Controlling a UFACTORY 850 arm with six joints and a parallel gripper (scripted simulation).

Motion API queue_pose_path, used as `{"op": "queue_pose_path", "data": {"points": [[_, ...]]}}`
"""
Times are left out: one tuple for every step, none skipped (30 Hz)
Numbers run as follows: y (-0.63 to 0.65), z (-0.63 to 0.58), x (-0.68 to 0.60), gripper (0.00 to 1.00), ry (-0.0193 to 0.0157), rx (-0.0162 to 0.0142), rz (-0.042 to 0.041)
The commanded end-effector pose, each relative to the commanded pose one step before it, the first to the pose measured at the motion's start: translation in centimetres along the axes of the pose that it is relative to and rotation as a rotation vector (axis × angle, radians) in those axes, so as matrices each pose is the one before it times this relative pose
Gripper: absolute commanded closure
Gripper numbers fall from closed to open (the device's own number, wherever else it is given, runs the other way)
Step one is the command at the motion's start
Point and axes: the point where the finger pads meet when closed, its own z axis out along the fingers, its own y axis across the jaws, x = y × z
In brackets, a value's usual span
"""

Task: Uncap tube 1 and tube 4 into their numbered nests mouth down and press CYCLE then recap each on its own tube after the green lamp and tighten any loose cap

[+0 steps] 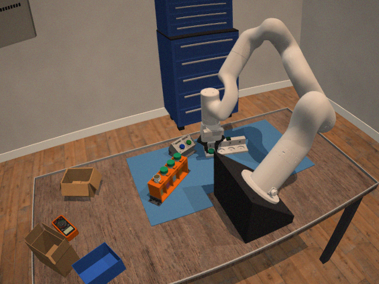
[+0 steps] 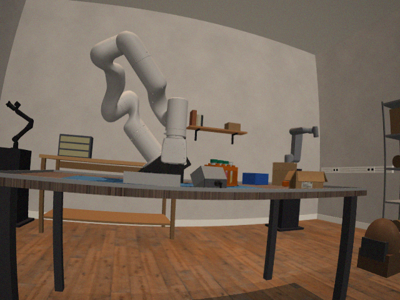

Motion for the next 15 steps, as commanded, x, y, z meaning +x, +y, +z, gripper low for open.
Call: {"op": "queue_pose_path", "data": {"points": [[0.029,-0.041,-0.055,0.54,-0.00109,-0.00067,0.00035],[0.0,0.0,0.0,0.54,0.0,0.0,0.0],[0.001,-0.006,-0.003,0.54,-0.00003,-0.00002,0.00002],[-0.001,0.003,0.001,0.54,0.00001,0.00001,-0.00001],[0.0,0.0,0.001,0.54,0.00001,0.00001,-0.00001],[0.0,-0.001,-0.001,0.54,-0.00001,-0.00001,0.00001],[0.0,0.0,-0.001,0.54,-0.00001,0.0,0.0],[0.0,0.0,0.0,0.54,0.0,0.0,0.0],[0.0,0.0,0.0,0.54,0.0,0.0,0.0],[0.0,0.0,0.0,0.54,0.0,0.0,0.0],[0.0,0.0,0.0,0.54,0.0,0.0,0.0],[-0.001,-0.495,0.002,0.54,0.00001,-0.00001,-0.00001],[0.0,-0.499,0.001,0.54,-0.00001,-0.00002,0.00001],[0.0,-0.499,0.001,0.54,-0.00001,-0.00002,0.00001],[0.0,-0.5,0.0,0.54,-0.00001,-0.00002,0.00001]]}}
